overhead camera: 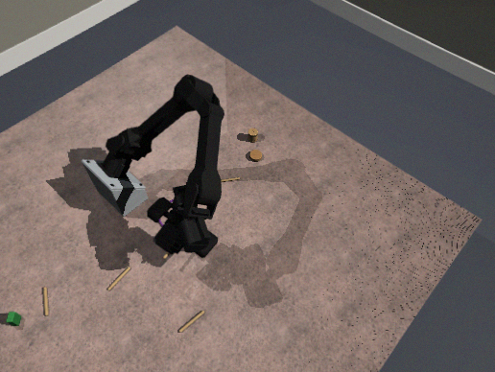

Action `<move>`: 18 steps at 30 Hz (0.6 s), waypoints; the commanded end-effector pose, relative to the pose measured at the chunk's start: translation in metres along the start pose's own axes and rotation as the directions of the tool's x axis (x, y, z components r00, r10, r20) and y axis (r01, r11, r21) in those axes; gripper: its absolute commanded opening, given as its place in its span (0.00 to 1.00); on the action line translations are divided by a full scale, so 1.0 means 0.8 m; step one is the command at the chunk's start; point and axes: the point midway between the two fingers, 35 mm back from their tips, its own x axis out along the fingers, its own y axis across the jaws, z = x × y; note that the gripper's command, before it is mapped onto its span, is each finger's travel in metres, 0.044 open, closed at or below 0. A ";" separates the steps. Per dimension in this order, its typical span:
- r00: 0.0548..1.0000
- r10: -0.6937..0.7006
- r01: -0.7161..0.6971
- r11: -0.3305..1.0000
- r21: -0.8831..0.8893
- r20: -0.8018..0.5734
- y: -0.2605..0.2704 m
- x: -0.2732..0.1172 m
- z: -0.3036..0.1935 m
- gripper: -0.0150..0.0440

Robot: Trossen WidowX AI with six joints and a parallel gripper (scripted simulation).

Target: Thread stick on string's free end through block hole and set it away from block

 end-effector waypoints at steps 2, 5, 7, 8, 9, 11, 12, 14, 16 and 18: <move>1.000 -0.011 0.010 0.999 0.052 0.009 -0.003 0.000 -0.007 0.25; 1.000 -0.016 0.015 0.996 0.086 0.013 -0.004 -0.001 -0.012 0.25; 1.000 -0.019 0.017 0.994 0.109 0.015 -0.004 -0.001 -0.016 0.25; 1.000 -0.020 0.018 0.993 0.121 0.017 -0.005 -0.001 -0.017 0.25; 1.000 -0.022 0.019 0.991 0.132 0.018 -0.005 -0.001 -0.019 0.25; 0.999 -0.025 0.022 0.988 0.155 0.020 -0.006 -0.001 -0.022 0.25; 0.999 -0.027 0.023 0.986 0.167 0.022 -0.006 -0.001 -0.024 0.25; 0.999 -0.030 0.024 0.982 0.190 0.024 -0.007 -0.001 -0.027 0.25; 0.999 -0.032 0.026 0.977 0.212 0.027 -0.008 -0.001 -0.031 0.25; 0.999 -0.035 0.028 0.972 0.235 0.029 -0.009 -0.001 -0.034 0.25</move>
